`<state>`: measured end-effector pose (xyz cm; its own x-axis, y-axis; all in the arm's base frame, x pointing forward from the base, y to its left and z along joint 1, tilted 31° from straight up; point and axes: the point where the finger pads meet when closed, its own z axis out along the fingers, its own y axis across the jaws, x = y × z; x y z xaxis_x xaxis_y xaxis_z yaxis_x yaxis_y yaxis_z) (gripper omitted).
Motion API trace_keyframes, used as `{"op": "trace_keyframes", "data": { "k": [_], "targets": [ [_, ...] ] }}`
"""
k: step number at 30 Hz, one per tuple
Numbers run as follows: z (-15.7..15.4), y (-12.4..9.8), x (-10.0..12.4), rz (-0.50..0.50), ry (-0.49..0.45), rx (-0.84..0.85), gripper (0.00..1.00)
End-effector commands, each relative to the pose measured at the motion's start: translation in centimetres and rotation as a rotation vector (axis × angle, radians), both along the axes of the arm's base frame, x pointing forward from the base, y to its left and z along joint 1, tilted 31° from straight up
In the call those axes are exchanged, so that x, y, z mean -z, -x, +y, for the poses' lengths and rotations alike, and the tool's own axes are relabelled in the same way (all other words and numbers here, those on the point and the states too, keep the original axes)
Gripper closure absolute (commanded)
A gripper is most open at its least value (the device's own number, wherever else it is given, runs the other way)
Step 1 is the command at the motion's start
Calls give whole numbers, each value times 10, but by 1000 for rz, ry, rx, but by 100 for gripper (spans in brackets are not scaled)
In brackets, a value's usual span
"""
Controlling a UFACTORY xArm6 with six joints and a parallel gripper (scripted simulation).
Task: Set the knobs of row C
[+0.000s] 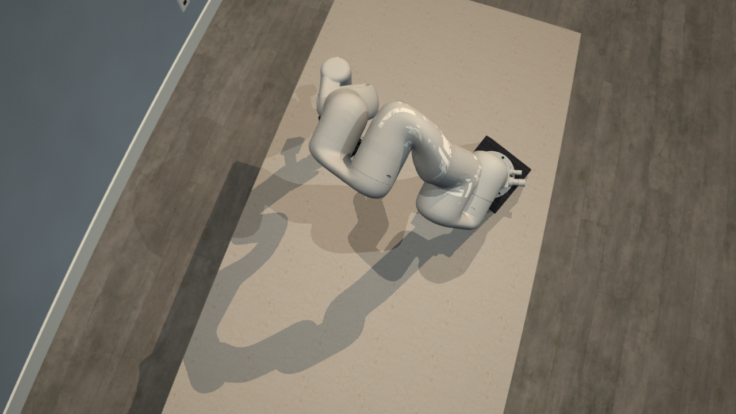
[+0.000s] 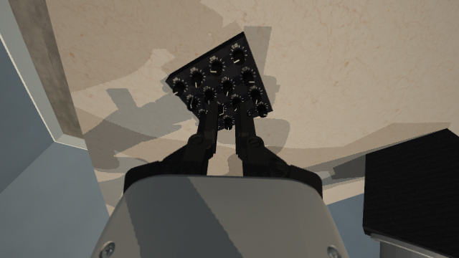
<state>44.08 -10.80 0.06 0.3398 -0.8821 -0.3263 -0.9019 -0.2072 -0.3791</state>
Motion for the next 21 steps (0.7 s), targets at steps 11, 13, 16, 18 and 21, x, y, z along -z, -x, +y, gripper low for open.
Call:
{"op": "trace_keyframes", "data": {
  "k": [11,13,16,18,21],
  "targets": [
    [-3,0,-6,-207,121,-387,81],
    [-3,1,-6,-236,139,-445,81],
    [-4,1,-7,-276,166,-528,81],
    [-4,1,-8,-294,178,-565,81],
    [-4,1,-8,-304,184,-586,81]
  ]
}}
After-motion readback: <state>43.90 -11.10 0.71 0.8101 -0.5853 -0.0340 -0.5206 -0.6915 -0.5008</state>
